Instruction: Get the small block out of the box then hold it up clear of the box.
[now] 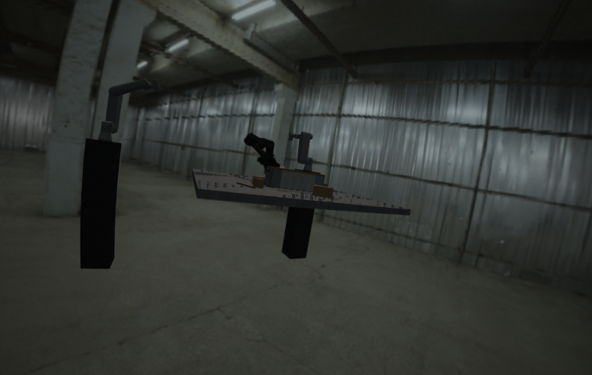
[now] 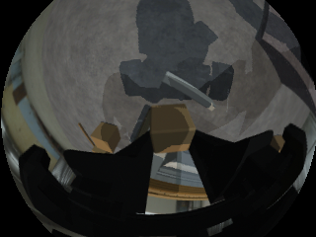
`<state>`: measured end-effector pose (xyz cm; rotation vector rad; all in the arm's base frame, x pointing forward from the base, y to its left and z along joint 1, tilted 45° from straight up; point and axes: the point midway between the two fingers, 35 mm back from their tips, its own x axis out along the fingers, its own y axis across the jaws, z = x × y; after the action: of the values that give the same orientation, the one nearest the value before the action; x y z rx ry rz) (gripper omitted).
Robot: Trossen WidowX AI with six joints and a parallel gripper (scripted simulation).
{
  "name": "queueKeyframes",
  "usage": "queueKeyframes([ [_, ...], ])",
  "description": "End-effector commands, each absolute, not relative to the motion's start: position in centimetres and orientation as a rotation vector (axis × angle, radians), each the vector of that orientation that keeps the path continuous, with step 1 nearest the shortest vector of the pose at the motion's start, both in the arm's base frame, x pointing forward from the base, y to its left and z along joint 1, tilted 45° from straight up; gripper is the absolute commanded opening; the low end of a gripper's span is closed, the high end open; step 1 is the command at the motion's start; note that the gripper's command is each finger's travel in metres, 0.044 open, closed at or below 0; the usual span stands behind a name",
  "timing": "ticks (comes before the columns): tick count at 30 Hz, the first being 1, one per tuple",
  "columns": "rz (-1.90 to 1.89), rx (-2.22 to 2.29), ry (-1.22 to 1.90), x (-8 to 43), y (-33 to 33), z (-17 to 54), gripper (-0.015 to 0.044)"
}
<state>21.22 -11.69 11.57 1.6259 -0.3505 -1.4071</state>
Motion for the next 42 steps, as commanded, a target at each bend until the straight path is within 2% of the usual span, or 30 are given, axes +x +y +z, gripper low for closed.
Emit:
queueKeyframes([
  [1, -1.401, 1.515, -0.255, 21.3, -11.5, 11.8, 0.0],
  [42, -1.038, 0.048, 0.793, 21.4, -9.0, 12.7, 0.0],
])
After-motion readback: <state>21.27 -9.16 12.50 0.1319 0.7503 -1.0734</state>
